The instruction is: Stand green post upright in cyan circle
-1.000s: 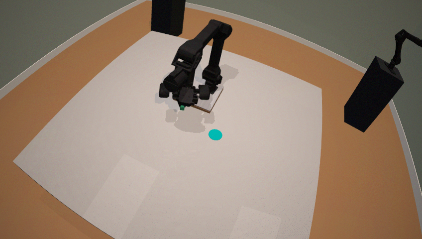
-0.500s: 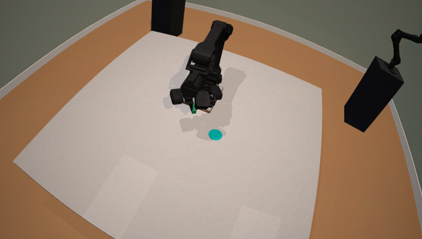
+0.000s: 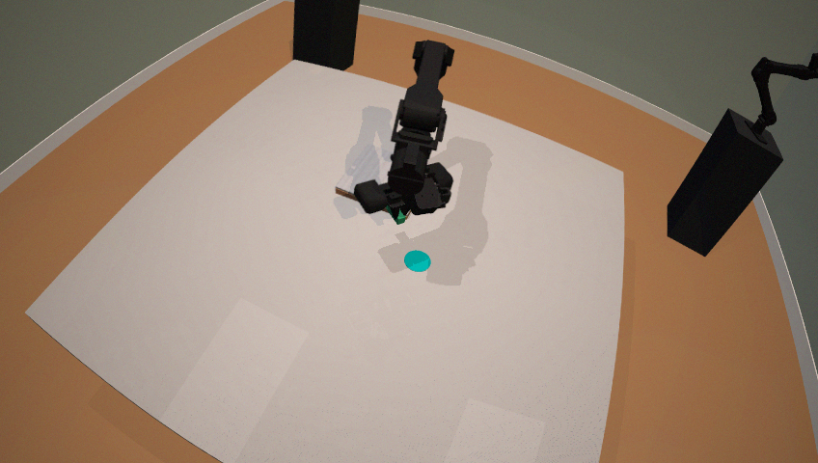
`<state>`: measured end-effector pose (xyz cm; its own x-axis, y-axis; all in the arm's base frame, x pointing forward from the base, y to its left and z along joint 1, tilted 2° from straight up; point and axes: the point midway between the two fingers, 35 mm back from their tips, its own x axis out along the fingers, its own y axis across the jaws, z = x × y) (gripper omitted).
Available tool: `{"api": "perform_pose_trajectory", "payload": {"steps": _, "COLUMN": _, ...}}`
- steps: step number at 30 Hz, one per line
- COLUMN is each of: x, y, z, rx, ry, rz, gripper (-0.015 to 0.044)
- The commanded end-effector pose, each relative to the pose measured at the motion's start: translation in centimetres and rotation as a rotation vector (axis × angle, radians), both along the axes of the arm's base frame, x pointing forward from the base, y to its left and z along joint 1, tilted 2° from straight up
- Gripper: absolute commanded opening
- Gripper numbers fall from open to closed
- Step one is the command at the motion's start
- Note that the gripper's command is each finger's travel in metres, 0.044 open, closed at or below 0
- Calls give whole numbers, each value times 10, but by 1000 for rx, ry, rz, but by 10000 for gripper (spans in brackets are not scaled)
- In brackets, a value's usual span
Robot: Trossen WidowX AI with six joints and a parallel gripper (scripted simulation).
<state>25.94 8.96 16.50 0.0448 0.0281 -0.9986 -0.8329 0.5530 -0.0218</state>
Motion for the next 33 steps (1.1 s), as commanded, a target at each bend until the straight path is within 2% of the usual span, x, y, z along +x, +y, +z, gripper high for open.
{"api": "perform_pose_trajectory", "payload": {"steps": 1, "x": -4, "y": 11, "z": 3, "rx": 6, "ry": -5, "rz": 59, "gripper": 22}}
{"api": "perform_pose_trajectory", "payload": {"steps": 17, "x": -28, "y": 50, "z": 7, "rx": 8, "ry": -4, "rz": 277, "gripper": 22}}
{"api": "perform_pose_trajectory", "payload": {"steps": 33, "x": -21, "y": 56, "z": -1, "rx": 97, "ry": -29, "rz": 235, "gripper": 22}}
